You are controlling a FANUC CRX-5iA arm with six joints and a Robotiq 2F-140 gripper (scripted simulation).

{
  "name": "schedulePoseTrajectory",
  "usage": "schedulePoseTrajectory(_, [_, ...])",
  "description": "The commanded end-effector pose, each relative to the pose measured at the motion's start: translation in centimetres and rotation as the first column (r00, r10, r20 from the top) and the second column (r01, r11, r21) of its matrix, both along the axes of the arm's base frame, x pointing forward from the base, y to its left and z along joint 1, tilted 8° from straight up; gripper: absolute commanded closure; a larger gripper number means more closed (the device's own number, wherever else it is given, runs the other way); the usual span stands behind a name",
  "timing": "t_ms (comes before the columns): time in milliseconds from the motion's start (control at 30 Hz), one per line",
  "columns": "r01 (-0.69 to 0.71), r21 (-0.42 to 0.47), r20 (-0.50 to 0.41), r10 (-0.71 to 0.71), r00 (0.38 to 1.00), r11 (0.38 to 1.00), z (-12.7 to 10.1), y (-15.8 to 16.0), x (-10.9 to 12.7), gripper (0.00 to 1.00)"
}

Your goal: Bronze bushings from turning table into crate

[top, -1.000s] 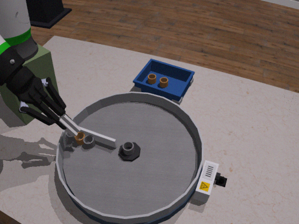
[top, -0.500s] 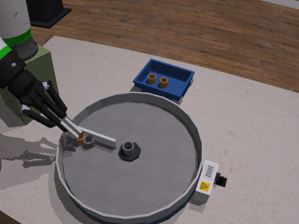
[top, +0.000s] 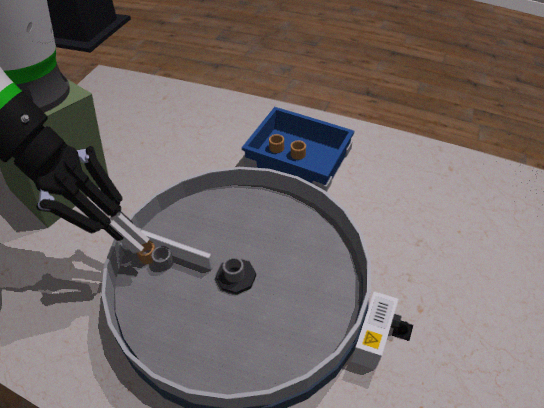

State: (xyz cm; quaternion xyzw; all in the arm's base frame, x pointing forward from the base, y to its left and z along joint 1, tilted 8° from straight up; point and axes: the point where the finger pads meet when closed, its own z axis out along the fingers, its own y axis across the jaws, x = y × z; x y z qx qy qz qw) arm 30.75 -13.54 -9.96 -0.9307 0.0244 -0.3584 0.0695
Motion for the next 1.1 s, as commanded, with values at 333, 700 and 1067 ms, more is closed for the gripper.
schedulePoseTrajectory(333, [0.000, 0.000, 0.000, 0.000, 1.000, 1.000, -0.3, 0.0, 0.0, 0.94])
schedulePoseTrajectory(700, [0.000, 0.000, 0.000, 0.000, 1.000, 1.000, -1.3, 0.2, 0.1, 0.94])
schedulePoseTrajectory(1067, [0.000, 0.000, 0.000, 0.000, 1.000, 1.000, -1.3, 0.2, 0.1, 0.94])
